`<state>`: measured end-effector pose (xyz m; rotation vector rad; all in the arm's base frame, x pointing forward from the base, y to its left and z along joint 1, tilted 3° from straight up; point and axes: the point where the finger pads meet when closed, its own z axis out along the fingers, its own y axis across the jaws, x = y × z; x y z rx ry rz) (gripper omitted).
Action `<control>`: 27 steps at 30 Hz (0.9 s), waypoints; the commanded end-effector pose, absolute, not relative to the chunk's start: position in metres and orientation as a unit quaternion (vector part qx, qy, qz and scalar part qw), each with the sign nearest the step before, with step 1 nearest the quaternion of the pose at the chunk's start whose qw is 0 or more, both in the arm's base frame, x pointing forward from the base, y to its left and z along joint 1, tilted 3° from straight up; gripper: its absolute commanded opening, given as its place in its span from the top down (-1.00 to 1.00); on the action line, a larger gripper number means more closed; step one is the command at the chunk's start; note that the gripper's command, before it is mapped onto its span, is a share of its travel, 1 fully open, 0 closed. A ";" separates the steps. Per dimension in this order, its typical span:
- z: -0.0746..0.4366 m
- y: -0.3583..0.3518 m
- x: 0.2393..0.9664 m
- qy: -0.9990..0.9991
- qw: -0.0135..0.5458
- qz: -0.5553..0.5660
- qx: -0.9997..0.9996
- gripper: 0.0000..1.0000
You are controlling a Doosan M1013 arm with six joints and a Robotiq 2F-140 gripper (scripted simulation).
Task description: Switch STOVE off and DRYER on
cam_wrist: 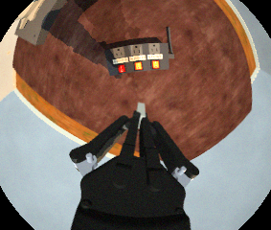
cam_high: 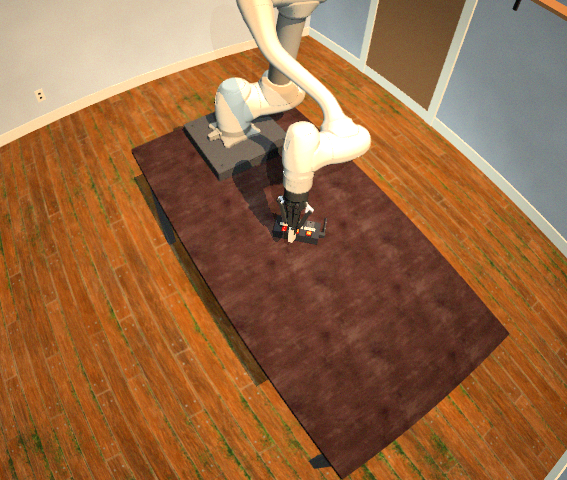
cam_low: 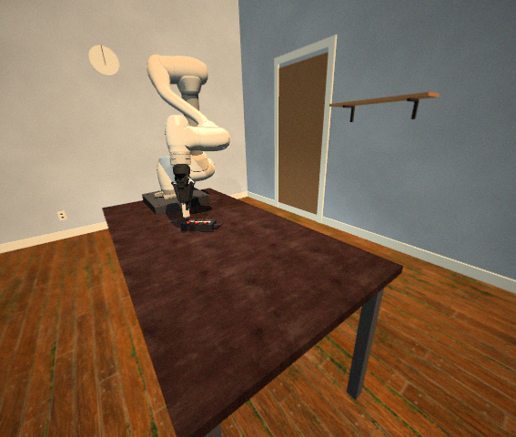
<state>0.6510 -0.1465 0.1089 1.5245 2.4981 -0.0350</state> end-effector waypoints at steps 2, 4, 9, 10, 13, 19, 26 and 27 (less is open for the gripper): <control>0.109 -0.146 0.651 0.849 0.107 -0.012 0.518 1.00; 0.109 -0.146 0.651 0.849 0.107 -0.012 0.518 1.00; 0.109 -0.146 0.651 0.849 0.107 -0.012 0.518 1.00; 0.109 -0.146 0.651 0.849 0.107 -0.012 0.518 1.00; 0.109 -0.146 0.651 0.849 0.107 -0.012 0.518 1.00; 0.090 -0.147 0.653 0.849 0.107 -0.011 0.518 1.00; 0.019 -0.147 0.655 0.849 0.105 -0.006 0.517 1.00; 0.018 -0.147 0.655 0.849 0.105 -0.006 0.517 1.00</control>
